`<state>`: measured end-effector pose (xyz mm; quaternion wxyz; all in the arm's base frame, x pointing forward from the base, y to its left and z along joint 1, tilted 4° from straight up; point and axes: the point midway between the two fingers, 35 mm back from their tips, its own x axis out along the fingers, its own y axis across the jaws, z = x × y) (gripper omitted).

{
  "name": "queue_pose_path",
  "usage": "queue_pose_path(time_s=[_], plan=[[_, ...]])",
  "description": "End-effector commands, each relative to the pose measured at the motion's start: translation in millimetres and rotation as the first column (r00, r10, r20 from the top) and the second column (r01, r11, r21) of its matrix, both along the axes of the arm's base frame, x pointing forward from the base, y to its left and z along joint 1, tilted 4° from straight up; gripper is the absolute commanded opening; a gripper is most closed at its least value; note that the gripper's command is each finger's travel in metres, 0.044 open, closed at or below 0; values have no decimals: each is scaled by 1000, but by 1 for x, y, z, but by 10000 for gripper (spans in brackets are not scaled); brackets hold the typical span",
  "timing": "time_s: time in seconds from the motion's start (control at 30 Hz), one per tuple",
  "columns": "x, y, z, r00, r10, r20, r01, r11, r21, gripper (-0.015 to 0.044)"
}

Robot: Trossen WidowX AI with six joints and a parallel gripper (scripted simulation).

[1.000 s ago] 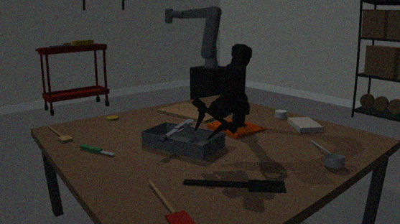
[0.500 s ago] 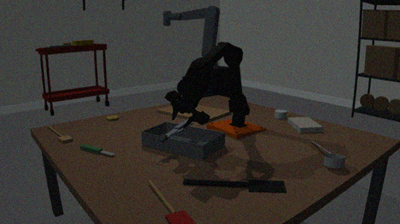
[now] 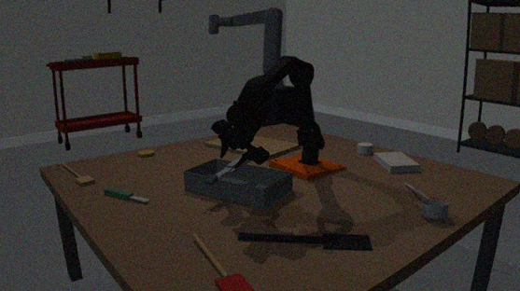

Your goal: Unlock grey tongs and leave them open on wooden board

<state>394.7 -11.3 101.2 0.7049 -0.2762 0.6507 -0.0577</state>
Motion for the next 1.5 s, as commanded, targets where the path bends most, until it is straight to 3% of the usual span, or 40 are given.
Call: queue_pose_path(time_s=[0.0,1.47], plan=[[1,-2,-8,1000,5,-9,-5,1000,1,260],[9,-34,-67,1000,5,-8,-5,1000,-2,260]])
